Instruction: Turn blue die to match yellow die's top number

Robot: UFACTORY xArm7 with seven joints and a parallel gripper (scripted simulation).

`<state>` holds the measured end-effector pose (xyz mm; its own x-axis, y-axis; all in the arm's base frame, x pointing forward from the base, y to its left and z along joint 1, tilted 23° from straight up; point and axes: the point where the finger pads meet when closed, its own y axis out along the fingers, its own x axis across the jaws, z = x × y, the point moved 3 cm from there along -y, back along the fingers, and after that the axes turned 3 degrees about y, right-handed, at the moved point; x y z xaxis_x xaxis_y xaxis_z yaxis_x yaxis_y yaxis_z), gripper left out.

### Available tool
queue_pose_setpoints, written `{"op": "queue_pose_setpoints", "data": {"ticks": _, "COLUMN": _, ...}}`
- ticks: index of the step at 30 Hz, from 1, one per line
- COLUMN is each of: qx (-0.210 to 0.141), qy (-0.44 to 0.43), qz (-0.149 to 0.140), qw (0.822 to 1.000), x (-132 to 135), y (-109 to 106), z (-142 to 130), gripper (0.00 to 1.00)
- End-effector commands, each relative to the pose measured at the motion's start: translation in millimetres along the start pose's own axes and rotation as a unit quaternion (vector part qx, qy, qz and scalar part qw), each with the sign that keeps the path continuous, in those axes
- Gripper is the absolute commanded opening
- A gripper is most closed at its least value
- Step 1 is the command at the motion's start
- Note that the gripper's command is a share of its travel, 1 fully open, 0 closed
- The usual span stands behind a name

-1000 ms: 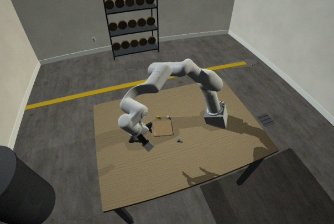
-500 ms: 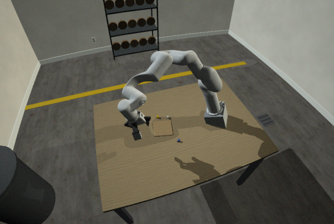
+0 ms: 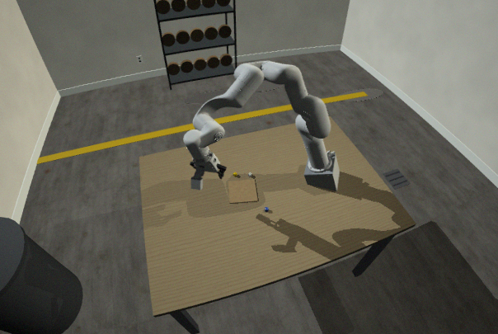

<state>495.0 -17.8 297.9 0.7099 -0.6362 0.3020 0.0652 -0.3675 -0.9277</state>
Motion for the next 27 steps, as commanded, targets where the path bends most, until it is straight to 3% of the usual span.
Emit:
{"op": "queue_pose_setpoints", "data": {"ticks": 1, "qx": 0.024, "qy": 0.083, "qz": -0.012, "qw": 0.996, "x": 5.3, "y": 9.6, "z": -29.7, "gripper": 1.00}}
{"op": "queue_pose_setpoints", "data": {"ticks": 8, "qx": 0.042, "qy": 0.164, "qz": -0.011, "qw": 0.986, "x": 5.4, "y": 22.0, "z": -58.2, "gripper": 1.00}}
{"op": "queue_pose_setpoints", "data": {"ticks": 9, "qx": 0.053, "qy": 0.213, "qz": -0.009, "qw": 0.976, "x": 3.7, "y": 29.8, "z": -75.1, "gripper": 1.00}}
{"op": "queue_pose_setpoints", "data": {"ticks": 14, "qx": 0.066, "qy": 0.266, "qz": -0.006, "qw": 0.962, "x": 0.3, "y": 38.5, "z": -92.9, "gripper": 1.00}}
{"op": "queue_pose_setpoints", "data": {"ticks": 22, "qx": 0.096, "qy": 0.383, "qz": 0.004, "qw": 0.919, "x": -12.8, "y": 57.8, "z": -129.4, "gripper": 1.00}}
{"op": "queue_pose_setpoints", "data": {"ticks": 23, "qx": 0.104, "qy": 0.411, "qz": 0.007, "qw": 0.906, "x": -17.1, "y": 62.5, "z": -137.5, "gripper": 1.00}}
{"op": "queue_pose_setpoints", "data": {"ticks": 25, "qx": 0.104, "qy": 0.411, "qz": 0.007, "qw": 0.906, "x": -17.1, "y": 62.5, "z": -137.5, "gripper": 1.00}}
{"op": "queue_pose_setpoints", "data": {"ticks": 27, "qx": 0.115, "qy": 0.450, "qz": 0.012, "qw": 0.885, "x": -23.9, "y": 69.2, "z": -148.3, "gripper": 1.00}}
